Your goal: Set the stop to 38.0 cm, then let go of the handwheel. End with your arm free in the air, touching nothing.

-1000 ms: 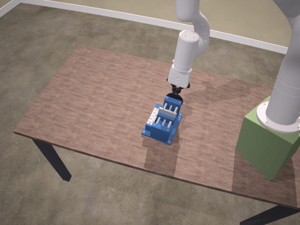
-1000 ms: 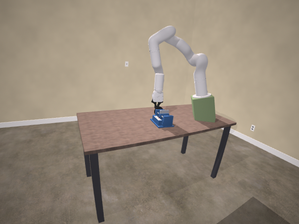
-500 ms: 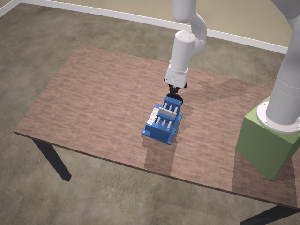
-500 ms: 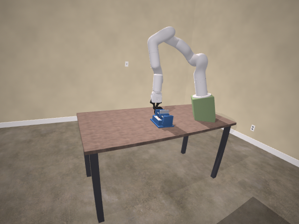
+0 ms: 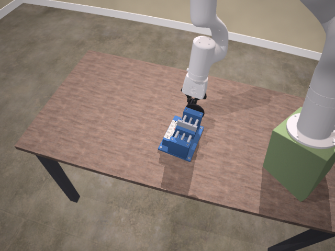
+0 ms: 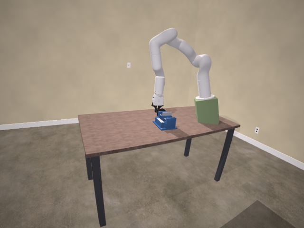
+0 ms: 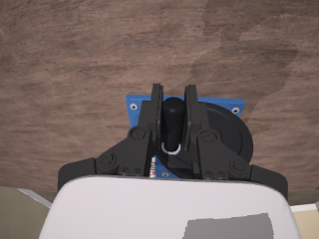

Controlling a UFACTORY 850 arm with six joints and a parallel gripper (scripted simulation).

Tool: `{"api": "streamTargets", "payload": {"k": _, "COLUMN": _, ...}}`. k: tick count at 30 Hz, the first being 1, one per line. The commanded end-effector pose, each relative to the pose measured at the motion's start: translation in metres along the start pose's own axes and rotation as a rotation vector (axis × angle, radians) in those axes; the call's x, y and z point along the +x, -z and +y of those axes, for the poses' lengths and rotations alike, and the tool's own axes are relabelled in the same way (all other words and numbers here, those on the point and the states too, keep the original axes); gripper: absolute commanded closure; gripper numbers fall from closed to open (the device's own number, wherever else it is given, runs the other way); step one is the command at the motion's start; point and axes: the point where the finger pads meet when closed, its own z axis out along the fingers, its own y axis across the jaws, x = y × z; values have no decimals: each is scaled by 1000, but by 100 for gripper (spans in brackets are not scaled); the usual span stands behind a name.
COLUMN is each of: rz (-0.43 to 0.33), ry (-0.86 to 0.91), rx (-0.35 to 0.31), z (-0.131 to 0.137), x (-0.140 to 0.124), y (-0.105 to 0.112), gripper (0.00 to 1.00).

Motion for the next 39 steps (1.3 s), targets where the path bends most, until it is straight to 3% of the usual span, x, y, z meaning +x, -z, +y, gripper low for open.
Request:
{"api": "streamTargets", "payload": {"k": 1, "rz": 0, "ry": 0, "rx": 0, "z": -2, "x": 0, "y": -4, "gripper": 94}}
{"api": "streamTargets", "payload": {"k": 39, "rz": 0, "ry": 0, "rx": 0, "z": -4, "x": 0, "y": -15, "gripper": 94}}
